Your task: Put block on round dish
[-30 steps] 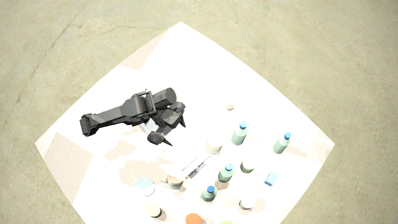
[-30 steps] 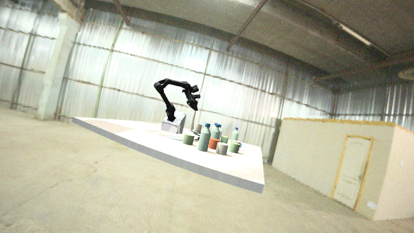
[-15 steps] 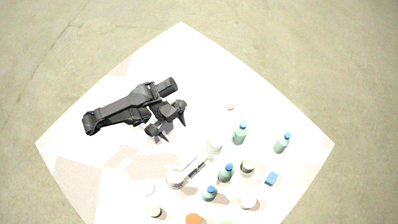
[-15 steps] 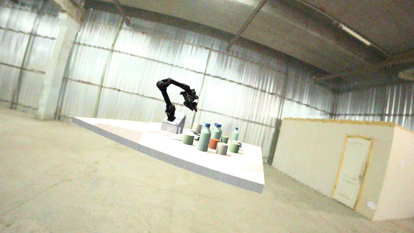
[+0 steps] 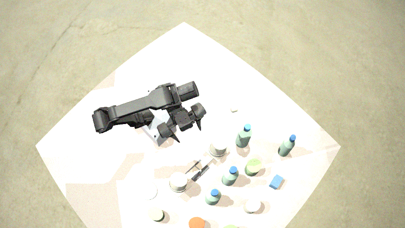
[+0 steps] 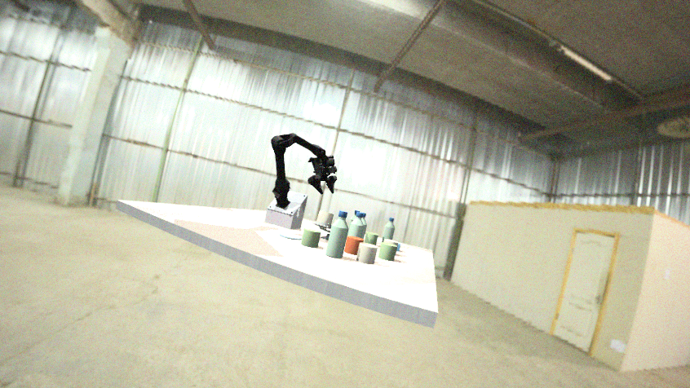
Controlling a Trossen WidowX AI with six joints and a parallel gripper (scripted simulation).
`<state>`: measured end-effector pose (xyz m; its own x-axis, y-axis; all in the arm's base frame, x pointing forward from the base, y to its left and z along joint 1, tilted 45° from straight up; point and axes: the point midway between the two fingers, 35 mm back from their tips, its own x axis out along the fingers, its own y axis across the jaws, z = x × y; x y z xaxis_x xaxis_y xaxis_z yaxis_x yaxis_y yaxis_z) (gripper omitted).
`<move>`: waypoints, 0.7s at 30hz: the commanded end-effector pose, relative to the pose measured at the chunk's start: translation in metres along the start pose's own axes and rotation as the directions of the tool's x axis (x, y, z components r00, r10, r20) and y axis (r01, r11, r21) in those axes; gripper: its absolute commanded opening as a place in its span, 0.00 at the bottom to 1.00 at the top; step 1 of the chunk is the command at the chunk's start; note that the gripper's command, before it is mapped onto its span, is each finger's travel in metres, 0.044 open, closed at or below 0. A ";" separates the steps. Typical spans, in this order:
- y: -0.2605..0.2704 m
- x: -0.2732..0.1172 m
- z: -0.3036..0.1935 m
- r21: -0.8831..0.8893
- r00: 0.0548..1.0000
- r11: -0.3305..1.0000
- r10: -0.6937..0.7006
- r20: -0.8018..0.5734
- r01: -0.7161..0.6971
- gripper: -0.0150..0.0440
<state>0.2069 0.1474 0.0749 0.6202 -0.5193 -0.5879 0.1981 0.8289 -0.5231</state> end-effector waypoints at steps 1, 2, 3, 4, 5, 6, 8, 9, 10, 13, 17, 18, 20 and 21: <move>0.012 0.008 0.002 0.099 0.998 0.995 -0.022 -0.054 0.027 1.00; 0.014 0.010 0.002 0.125 0.997 0.992 -0.027 -0.067 0.036 1.00; 0.017 0.012 0.002 0.150 0.996 0.988 -0.033 -0.080 0.045 1.00; 0.020 0.015 0.003 0.176 0.995 0.983 -0.038 -0.093 0.054 1.00; 0.023 0.017 0.003 0.201 0.993 0.977 -0.043 -0.106 0.064 1.00; 0.026 0.020 0.003 0.226 0.992 0.971 -0.049 -0.119 0.075 1.00; 0.031 0.025 0.004 0.275 0.988 0.957 -0.059 -0.146 0.098 1.00; 0.034 0.028 0.004 0.299 0.985 0.948 -0.064 -0.159 0.110 1.00; 0.037 0.031 0.004 0.323 0.983 0.939 -0.069 -0.172 0.122 1.00; 0.045 0.039 0.004 0.399 0.974 0.902 -0.083 -0.209 0.163 1.00; 0.056 0.051 0.003 0.493 0.961 0.841 -0.101 -0.259 0.221 1.00; 0.058 0.054 0.003 0.515 0.957 0.824 -0.106 -0.271 0.237 1.00; 0.064 0.061 0.002 0.557 0.948 0.786 -0.114 -0.296 0.268 1.00; 0.066 0.064 0.002 0.577 0.944 0.766 -0.118 -0.308 0.284 1.00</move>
<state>0.2553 0.1677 0.0146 0.3686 -0.6412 -0.6730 0.7046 0.6649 -0.2477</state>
